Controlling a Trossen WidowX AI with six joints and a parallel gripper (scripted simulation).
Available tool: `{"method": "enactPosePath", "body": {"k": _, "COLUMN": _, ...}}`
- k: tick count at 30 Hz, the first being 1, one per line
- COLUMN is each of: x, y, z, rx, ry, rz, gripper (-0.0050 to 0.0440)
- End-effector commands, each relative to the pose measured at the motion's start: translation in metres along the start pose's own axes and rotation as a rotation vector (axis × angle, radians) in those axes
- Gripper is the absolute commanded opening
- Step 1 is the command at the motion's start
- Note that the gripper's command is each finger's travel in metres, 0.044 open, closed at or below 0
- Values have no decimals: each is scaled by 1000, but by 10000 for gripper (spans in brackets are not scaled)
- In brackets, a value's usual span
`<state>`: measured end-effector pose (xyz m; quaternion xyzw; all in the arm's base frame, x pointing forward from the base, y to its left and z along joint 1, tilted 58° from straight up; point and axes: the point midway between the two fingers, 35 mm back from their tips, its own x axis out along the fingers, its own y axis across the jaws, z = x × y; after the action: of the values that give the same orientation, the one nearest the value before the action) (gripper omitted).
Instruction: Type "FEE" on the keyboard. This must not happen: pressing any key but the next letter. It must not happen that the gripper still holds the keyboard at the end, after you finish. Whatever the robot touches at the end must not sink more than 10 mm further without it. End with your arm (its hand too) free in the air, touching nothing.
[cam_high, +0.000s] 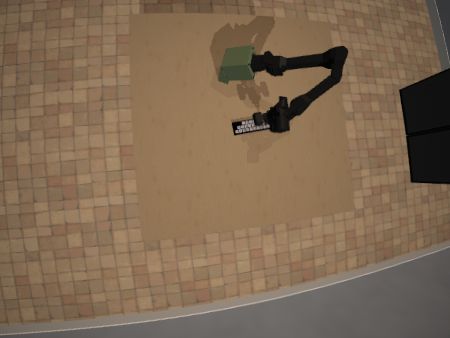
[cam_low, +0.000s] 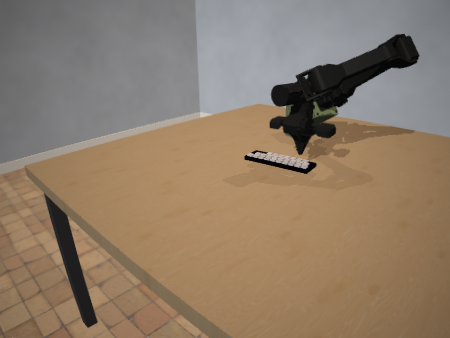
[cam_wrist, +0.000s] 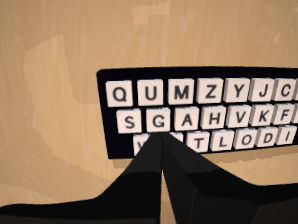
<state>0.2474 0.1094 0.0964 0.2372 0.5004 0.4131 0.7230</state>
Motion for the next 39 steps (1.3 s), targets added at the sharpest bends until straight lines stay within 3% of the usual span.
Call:
{"method": "enactPosePath", "body": {"k": 1, "x": 0, "y": -1, "z": -1, "rx": -3, "ry": 2, "rz": 4, "gripper": 0}}
{"method": "enactPosePath", "body": {"k": 9, "x": 1, "y": -68, "z": 0, "rx": -3, "ry": 2, "rz": 4, "gripper": 0}}
{"method": "enactPosePath", "body": {"k": 22, "x": 1, "y": -71, "z": 0, "rx": -3, "ry": 2, "rz": 4, "gripper": 0}}
{"method": "enactPosePath", "body": {"k": 30, "x": 1, "y": -138, "z": 0, "rx": -3, "ry": 2, "rz": 4, "gripper": 0}}
{"method": "enactPosePath", "body": {"k": 39, "x": 1, "y": -140, "z": 0, "rx": -3, "ry": 1, "rz": 4, "gripper": 0}}
